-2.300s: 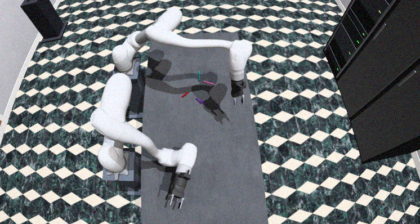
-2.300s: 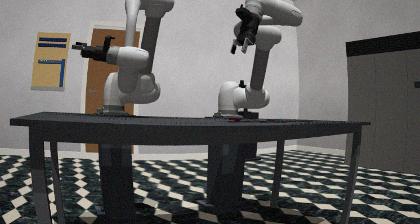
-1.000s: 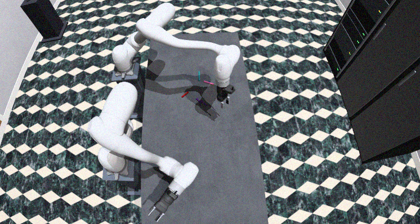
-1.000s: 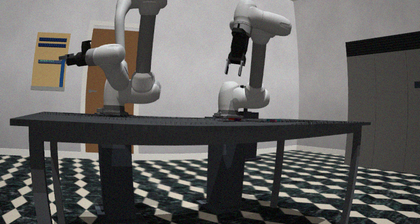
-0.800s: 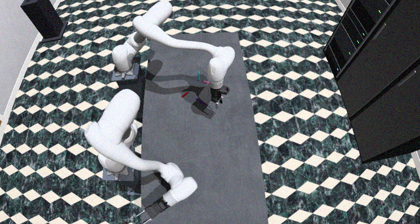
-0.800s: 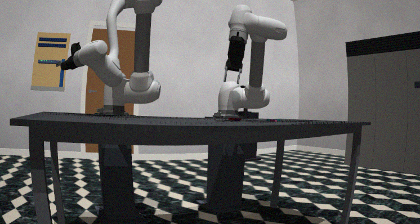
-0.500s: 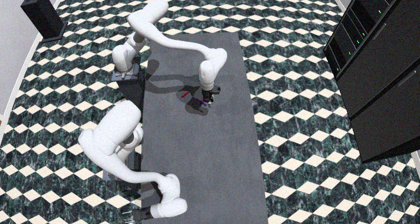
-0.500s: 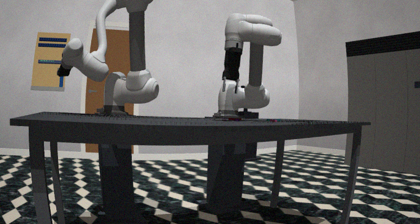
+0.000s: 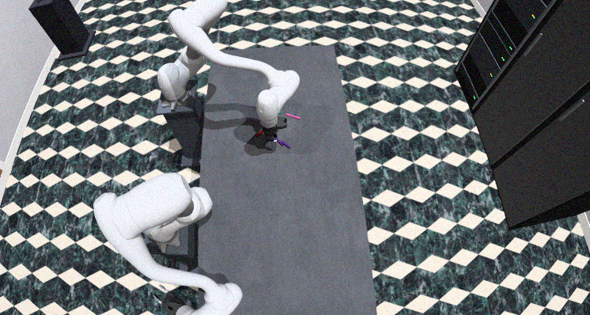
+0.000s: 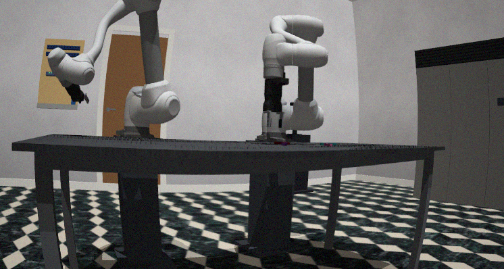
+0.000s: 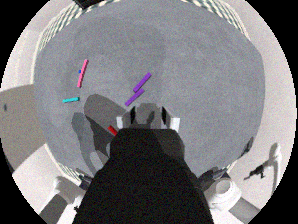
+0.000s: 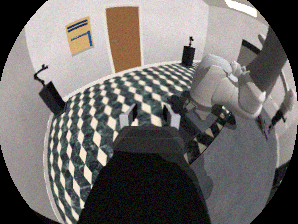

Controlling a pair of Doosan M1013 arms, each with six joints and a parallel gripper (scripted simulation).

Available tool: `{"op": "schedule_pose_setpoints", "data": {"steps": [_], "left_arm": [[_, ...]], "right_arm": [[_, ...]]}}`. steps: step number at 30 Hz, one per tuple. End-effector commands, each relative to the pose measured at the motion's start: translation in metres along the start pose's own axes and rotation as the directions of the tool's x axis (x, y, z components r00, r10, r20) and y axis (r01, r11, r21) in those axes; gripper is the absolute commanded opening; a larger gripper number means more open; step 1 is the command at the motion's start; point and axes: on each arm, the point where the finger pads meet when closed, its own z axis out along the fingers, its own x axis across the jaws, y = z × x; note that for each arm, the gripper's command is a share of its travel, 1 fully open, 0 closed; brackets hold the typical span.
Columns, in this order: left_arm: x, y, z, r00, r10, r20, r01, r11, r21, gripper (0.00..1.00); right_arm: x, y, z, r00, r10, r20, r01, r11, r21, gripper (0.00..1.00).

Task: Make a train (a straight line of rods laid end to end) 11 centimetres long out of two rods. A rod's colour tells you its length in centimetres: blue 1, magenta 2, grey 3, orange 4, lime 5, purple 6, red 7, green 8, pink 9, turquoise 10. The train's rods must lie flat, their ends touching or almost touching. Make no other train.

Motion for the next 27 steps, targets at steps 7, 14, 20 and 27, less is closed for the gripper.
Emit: {"op": "schedule_pose_setpoints", "data": {"steps": [7, 14, 20, 27], "left_arm": [[-0.008, 0.019, 0.009, 0.999, -0.049, 0.019, 0.049, 0.999, 0.008, 1.00], [-0.008, 0.019, 0.009, 0.999, -0.048, 0.018, 0.048, 0.999, 0.005, 1.00], [-0.008, 0.019, 0.009, 0.999, -0.048, 0.018, 0.048, 0.999, 0.005, 1.00], [-0.008, 0.019, 0.009, 0.999, -0.048, 0.018, 0.048, 0.999, 0.005, 1.00]], "right_arm": [[0.014, 0.004, 0.036, 0.820, 0.303, -0.485, -0.379, 0.923, -0.064, 1.00], [0.013, 0.008, 0.036, 0.599, 0.404, -0.691, -0.553, 0.833, 0.008, 1.00], [0.012, 0.009, 0.035, 0.559, 0.415, -0.718, -0.576, 0.817, 0.024, 1.00], [0.012, 0.009, 0.035, 0.554, 0.416, -0.721, -0.578, 0.815, 0.026, 1.00]]}}
